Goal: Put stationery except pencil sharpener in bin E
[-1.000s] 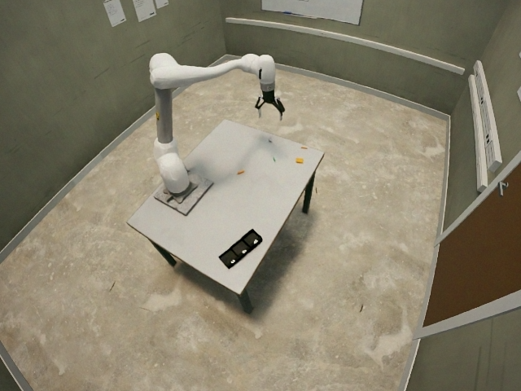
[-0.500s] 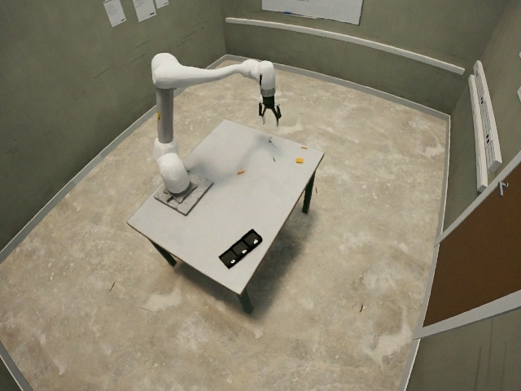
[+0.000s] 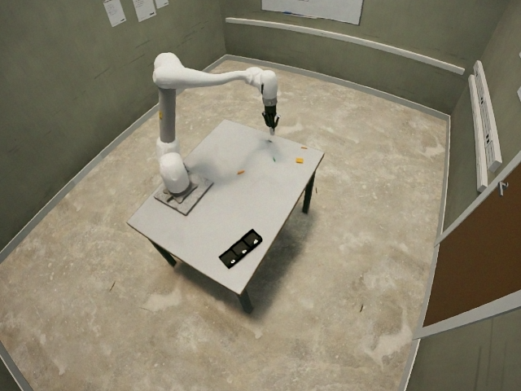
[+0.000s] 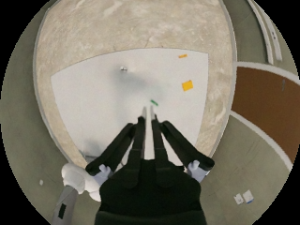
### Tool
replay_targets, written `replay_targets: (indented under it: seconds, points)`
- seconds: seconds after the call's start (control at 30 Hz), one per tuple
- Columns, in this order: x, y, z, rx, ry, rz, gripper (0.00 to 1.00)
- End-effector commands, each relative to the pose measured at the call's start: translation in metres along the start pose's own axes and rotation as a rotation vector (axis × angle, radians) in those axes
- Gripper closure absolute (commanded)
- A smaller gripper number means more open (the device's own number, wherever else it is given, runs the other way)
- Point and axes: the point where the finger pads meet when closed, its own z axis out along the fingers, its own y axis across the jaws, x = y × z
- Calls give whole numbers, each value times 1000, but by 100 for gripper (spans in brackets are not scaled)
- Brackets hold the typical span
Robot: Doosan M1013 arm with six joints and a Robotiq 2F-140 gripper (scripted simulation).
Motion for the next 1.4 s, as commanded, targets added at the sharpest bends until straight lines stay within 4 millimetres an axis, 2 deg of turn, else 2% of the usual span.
replay_targets:
  seconds: [0.0, 0.07, 0.2, 0.37, 0.43, 0.57, 0.6, 0.7, 0.83, 0.93, 1.03, 1.13, 1.2, 1.3, 1.37]
  points:
    - [-14, 12, -1, 2, -1, 50, 85]
    - [-27, 21, -1, 6, -4, 130, 85]
    - [-55, 41, 0, 6, -4, 130, 85]
    - [-63, 46, 0, 7, -6, 180, 85]
    - [-78, 54, 0, 11, -9, 260, 85]
    - [-106, 70, 0, 11, -9, 260, 85]
    - [-106, 70, 0, 11, -9, 260, 85]
    - [-129, 81, 1, 15, -13, 390, 85]
    - [-158, 94, 1, 15, -13, 390, 85]
    - [-158, 94, 1, 15, -13, 390, 85]
    - [-182, 102, 1, 20, -16, 520, 85]
    - [-205, 110, 2, 20, -16, 520, 85]
    - [-210, 111, 2, 20, -16, 520, 85]
    - [-234, 117, 2, 24, -20, 651, 85]
    - [-251, 121, 3, 24, -20, 651, 85]
